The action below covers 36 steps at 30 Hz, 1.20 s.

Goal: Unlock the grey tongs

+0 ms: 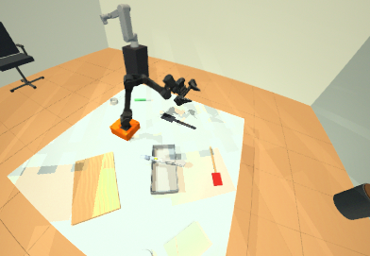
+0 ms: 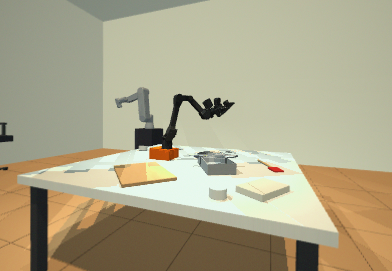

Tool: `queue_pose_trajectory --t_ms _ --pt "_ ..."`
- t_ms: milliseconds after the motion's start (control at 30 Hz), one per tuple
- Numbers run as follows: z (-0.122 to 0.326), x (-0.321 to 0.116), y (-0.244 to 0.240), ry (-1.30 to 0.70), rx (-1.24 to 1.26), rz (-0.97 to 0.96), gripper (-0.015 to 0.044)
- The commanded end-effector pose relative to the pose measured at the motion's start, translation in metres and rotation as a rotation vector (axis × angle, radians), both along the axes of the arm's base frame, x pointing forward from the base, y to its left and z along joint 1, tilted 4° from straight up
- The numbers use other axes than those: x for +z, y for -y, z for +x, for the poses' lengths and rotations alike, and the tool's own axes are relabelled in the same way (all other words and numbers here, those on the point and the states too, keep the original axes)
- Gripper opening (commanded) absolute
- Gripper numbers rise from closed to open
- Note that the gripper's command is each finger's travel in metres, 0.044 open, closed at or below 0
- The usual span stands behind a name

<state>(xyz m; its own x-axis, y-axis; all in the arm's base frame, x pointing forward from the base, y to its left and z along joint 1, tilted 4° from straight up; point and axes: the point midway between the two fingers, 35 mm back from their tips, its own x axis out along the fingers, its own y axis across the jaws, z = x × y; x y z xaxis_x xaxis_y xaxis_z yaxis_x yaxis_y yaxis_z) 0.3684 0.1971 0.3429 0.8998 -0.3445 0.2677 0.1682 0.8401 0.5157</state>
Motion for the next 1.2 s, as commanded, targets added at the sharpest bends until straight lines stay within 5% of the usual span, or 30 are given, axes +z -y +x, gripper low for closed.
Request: queue_pose_trajectory --t_ms 0,167,567,1167 --pt "0.002 -0.001 0.001 -0.001 0.003 0.005 0.0374" --pt "0.028 -0.018 0.013 -0.02 0.044 0.083 0.026" --pt "0.087 -0.11 0.091 -0.21 0.036 0.581 0.026" --pt "0.056 -0.215 0.198 -0.307 -0.398 1.272 0.026"
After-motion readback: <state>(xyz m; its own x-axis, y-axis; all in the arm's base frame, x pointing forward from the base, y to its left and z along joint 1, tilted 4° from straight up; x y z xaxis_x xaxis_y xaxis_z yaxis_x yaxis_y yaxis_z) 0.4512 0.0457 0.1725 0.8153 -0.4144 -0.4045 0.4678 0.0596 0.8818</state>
